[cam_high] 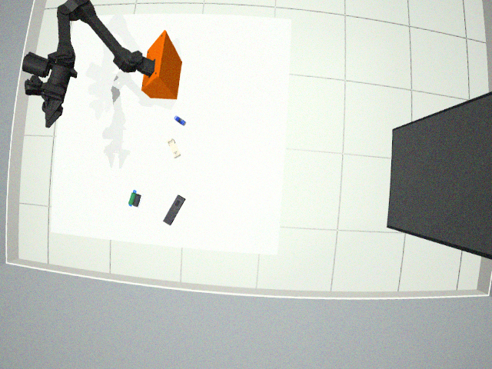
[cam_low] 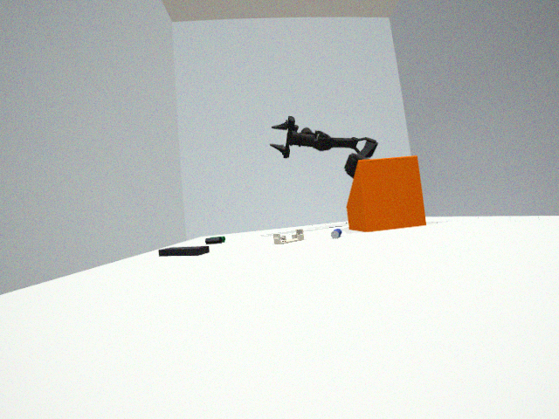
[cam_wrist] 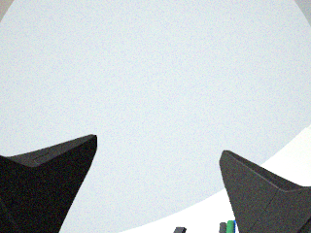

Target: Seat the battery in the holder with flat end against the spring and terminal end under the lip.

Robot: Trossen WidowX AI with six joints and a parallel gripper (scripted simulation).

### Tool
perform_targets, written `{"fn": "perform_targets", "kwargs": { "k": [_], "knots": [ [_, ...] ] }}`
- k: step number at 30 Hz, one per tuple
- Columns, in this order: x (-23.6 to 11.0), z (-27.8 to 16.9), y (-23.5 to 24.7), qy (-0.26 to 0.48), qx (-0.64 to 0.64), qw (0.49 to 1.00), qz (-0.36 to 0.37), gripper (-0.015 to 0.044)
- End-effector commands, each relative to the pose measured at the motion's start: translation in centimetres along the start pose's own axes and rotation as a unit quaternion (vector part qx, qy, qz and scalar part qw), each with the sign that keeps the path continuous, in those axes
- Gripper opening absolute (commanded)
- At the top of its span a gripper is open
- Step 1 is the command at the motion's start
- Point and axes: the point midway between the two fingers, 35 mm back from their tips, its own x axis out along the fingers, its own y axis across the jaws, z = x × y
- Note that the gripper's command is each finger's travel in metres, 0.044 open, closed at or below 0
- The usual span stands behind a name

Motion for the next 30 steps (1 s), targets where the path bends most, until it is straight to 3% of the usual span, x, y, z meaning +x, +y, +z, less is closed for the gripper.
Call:
{"fn": "perform_targets", "kwargs": {
  "k": [1, 6, 14, 22, 30],
  "knots": [
    [0.2, -0.3, 0.0, 0.005, -0.001, 1.0, -0.001, 0.0374],
    [3.2, -8.7, 0.6, 0.147, -0.034, 0.988, -0.014, 0.0247],
    [3.0, -24.4, 1.8, 0.395, -0.139, 0.908, -0.017, 0.0247],
    [-3.4, -37.2, 1.6, 0.597, -0.282, 0.751, 0.009, 0.0247],
    [-13.1, -44.7, -0.6, 0.729, -0.435, 0.526, 0.06, 0.0247]
  ]
}}
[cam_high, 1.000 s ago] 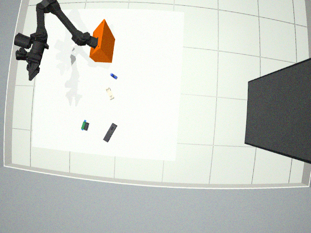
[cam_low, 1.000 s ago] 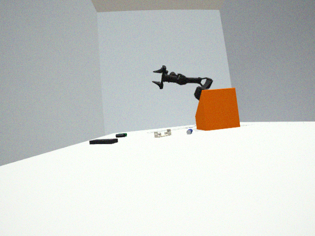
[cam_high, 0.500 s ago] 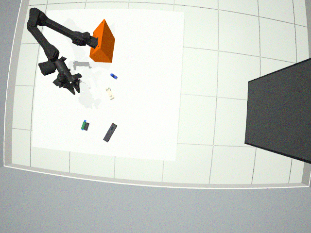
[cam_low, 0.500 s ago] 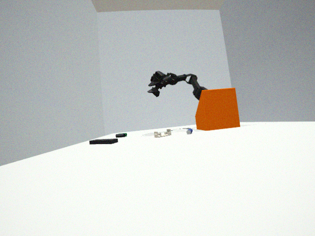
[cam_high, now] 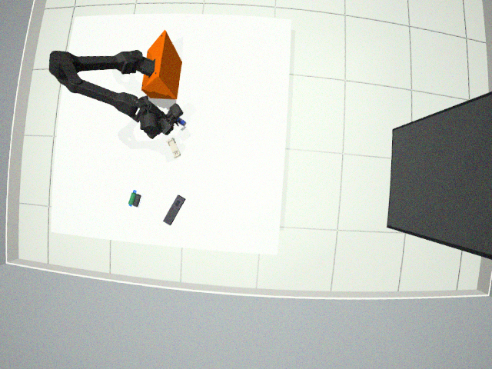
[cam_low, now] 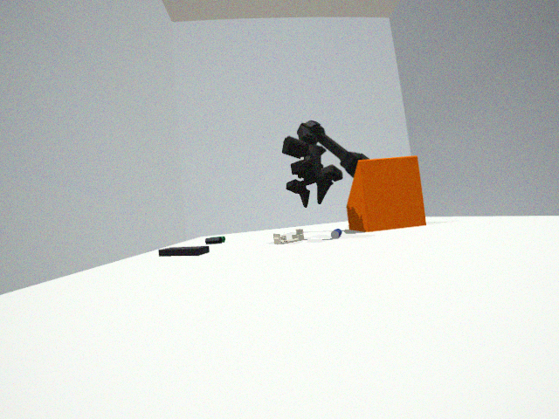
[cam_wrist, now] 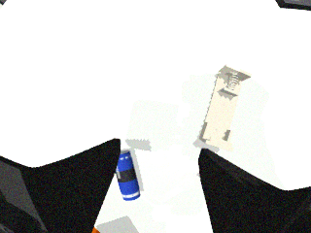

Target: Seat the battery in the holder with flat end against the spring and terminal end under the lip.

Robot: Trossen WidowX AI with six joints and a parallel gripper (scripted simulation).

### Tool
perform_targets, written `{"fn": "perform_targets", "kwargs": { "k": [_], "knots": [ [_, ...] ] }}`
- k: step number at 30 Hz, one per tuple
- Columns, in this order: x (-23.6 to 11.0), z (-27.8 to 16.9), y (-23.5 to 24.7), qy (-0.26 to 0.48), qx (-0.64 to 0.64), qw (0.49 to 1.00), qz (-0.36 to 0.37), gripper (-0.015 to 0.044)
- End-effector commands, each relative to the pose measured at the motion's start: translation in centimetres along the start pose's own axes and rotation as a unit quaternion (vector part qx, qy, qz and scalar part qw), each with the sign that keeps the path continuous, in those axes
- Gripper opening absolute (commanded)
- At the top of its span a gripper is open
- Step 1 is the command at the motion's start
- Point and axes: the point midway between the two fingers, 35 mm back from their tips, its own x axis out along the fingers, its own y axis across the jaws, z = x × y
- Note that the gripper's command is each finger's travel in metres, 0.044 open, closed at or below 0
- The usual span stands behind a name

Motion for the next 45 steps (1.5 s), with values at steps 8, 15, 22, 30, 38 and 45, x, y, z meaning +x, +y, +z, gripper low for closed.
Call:
{"fn": "perform_targets", "kwargs": {
  "k": [8, 15, 22, 30, 38, 45],
  "knots": [
    [3.8, -6.3, 3.8, 0.158, -0.17, 0.973, -0.018, 0.0247],
    [4.5, -6.5, 3.7, 0.157, -0.17, 0.973, -0.018, 0.0247],
    [5.6, -6.8, 3.6, 0.157, -0.171, 0.973, -0.018, 0.0247],
    [6.8, -7.2, 3.4, 0.157, -0.171, 0.973, -0.018, 0.0247],
    [7.9, -7.7, 3.3, 0.158, -0.171, 0.972, -0.019, 0.0247],
    [8.5, -7.9, 3.3, 0.159, -0.171, 0.972, -0.019, 0.022]
  ]
}}
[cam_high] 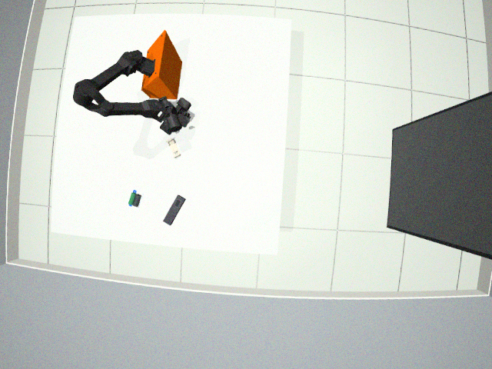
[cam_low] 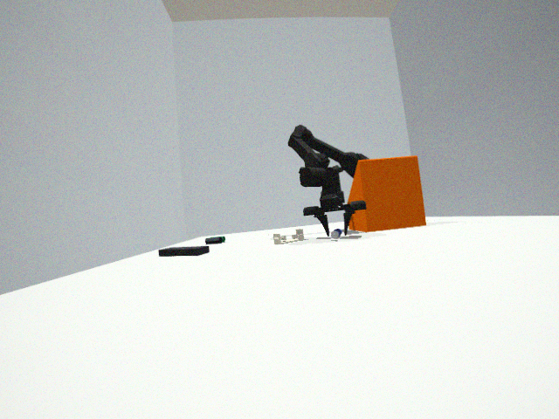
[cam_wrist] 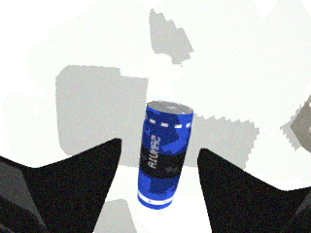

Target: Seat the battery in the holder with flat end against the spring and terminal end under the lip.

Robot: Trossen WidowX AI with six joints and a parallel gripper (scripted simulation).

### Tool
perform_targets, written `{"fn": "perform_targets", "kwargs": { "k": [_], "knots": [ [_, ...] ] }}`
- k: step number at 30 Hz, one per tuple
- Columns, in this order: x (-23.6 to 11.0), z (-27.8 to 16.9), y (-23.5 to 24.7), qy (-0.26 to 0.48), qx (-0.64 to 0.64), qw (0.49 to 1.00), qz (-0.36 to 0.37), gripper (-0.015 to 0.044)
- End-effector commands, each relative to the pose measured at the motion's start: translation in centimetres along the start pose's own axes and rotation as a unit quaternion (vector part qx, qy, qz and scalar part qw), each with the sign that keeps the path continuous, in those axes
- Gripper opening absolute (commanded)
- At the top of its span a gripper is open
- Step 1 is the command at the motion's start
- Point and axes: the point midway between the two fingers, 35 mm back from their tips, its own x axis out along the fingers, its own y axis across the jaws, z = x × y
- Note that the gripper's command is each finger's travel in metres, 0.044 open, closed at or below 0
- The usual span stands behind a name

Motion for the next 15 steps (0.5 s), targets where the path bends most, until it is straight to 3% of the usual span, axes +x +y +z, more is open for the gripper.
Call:
{"fn": "perform_targets", "kwargs": {
  "k": [1, 4, 15],
  "knots": [
    [0.14, -0.08, -0.02, 0.001, -0.003, 1.0, -0.003, 0.0194],
    [0.14, -0.08, -0.02, 0.001, -0.003, 1.0, -0.003, 0.0115],
    [-0.31, 0.22, 0.15, -0.002, -0.009, 1.0, -0.011, 0.0085]
  ]
}}
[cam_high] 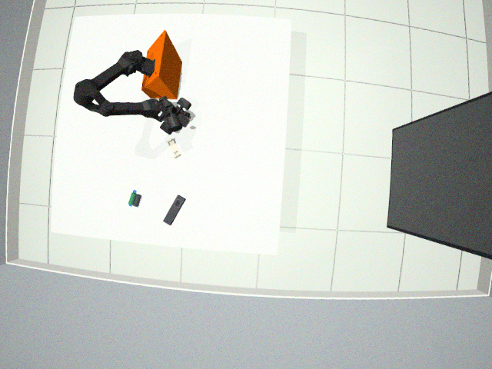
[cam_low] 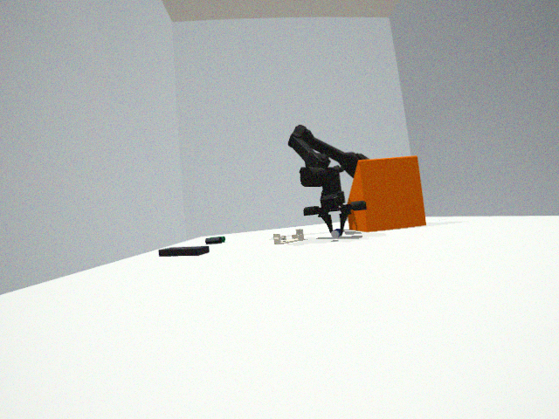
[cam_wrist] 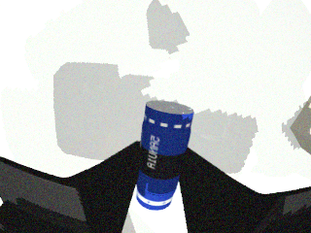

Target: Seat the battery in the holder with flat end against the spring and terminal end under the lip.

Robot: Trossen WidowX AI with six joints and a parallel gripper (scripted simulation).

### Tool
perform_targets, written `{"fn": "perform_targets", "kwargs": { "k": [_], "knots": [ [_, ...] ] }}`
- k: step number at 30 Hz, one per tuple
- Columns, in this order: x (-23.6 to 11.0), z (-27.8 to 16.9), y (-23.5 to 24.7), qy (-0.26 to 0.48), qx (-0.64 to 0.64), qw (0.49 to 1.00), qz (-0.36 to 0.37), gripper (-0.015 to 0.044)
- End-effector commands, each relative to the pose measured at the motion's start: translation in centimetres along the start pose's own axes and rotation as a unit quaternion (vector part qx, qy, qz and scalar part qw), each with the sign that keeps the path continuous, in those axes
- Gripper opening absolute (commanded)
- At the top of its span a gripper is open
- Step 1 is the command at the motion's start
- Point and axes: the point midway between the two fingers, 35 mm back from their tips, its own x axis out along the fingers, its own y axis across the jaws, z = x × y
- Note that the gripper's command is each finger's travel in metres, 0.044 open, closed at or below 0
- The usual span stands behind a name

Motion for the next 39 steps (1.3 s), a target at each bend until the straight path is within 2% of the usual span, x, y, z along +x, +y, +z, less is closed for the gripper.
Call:
{"fn": "perform_targets", "kwargs": {
  "k": [1, 11, 16, 28, 39],
  "knots": [
    [-0.7, 0.2, 0.1, -0.002, -0.005, 1.0, -0.007, 0.0085],
    [-4.6, 0.1, -0.1, 0.0, 0.001, 1.0, 0.0, 0.0085],
    [-5.1, 0.3, -0.5, -0.001, 0.01, 1.0, 0.0, 0.0085],
    [-6.5, 4.3, -7.4, -0.005, 0.147, 0.989, 0.0, 0.0085],
    [-7.7, 5.7, -14.1, -0.004, 0.261, 0.965, 0.004, 0.0085]
  ]
}}
